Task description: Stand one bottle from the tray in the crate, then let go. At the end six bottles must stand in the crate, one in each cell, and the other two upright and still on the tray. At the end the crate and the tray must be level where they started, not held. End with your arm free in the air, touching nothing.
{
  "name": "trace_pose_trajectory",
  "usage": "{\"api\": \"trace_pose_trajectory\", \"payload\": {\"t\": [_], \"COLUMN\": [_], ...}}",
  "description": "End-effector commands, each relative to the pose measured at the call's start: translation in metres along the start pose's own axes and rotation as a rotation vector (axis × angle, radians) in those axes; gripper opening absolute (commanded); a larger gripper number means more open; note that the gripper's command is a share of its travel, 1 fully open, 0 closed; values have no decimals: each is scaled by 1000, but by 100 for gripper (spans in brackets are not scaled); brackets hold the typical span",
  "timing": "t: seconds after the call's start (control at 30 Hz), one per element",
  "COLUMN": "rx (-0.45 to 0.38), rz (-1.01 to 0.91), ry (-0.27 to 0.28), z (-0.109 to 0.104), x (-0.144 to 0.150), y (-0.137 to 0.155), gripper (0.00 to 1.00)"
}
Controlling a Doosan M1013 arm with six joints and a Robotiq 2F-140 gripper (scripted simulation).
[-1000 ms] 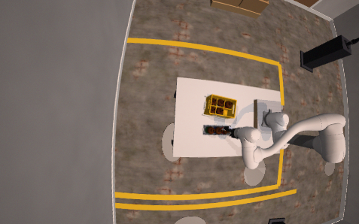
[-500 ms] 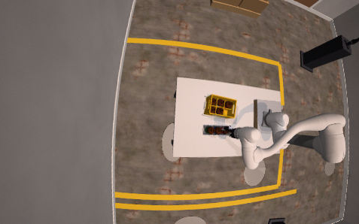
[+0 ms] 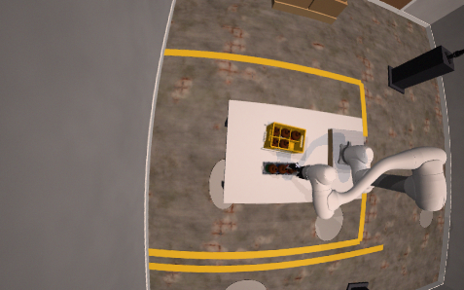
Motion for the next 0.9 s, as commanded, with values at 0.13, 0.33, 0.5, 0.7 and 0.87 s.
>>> {"api": "trace_pose_trajectory", "payload": {"t": [0.13,0.33,0.5,0.7,0.87], "rx": [0,0,0,0,0], "rz": [0,0,0,0,0], "ry": [0,0,0,0,0], "z": [4,10,16,23,30], "x": [0,0,0,1,1], "y": [0,0,0,0,0], "gripper": [38,38,38,38,38]}}
Point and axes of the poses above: the point where the finger pads meet when closed, its own z axis out along the fingers, its own x axis across the jaws, y = z × x, the point moved 10 cm from there along -z, back along the fingers, and after that the axes turned 5 degrees about z, right-handed, at the moved point
